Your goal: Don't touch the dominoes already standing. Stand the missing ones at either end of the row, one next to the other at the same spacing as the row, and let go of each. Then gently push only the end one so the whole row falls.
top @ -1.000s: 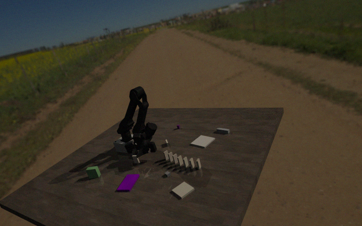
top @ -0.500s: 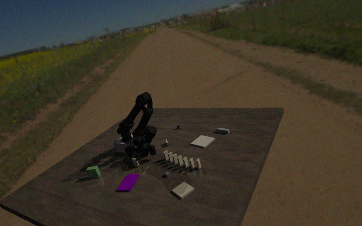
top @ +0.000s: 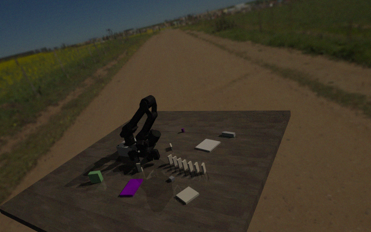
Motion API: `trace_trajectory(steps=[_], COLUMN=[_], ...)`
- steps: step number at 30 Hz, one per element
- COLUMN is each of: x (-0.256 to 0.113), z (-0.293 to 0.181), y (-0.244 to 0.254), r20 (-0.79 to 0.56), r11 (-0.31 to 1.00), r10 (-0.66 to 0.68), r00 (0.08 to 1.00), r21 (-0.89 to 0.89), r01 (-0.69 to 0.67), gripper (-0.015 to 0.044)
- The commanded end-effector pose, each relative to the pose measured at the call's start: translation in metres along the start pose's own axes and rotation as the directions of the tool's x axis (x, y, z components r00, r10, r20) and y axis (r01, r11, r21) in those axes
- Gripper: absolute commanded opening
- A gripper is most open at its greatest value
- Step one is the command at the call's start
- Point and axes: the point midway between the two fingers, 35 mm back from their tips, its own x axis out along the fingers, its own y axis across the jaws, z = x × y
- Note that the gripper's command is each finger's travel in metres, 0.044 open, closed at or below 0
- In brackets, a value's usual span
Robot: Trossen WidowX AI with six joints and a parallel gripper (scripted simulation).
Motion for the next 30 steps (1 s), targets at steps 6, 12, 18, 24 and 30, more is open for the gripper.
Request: trace_trajectory(steps=[6,12,18,24,30], x=[0.0,-0.001,-0.004,-0.002,0.031], z=[0.0,0.013,0.043,0.049,0.042], y=[-0.001,0.002,0.003,0.006,0.053], r20=[0.004,0.003,0.001,-0.01,-0.169], r11=[1.0,1.0,1.0,1.0,0.997], r10=[-0.004,-0.003,-0.001,0.006,0.059], r00=[1.0,1.0,1.0,1.0,0.984], r21=[0.006,0.005,0.002,0.003,-0.035], r01=[0.004,0.003,0.001,-0.006,-0.066], gripper=[0.044,0.044,0.044,0.044,0.044])
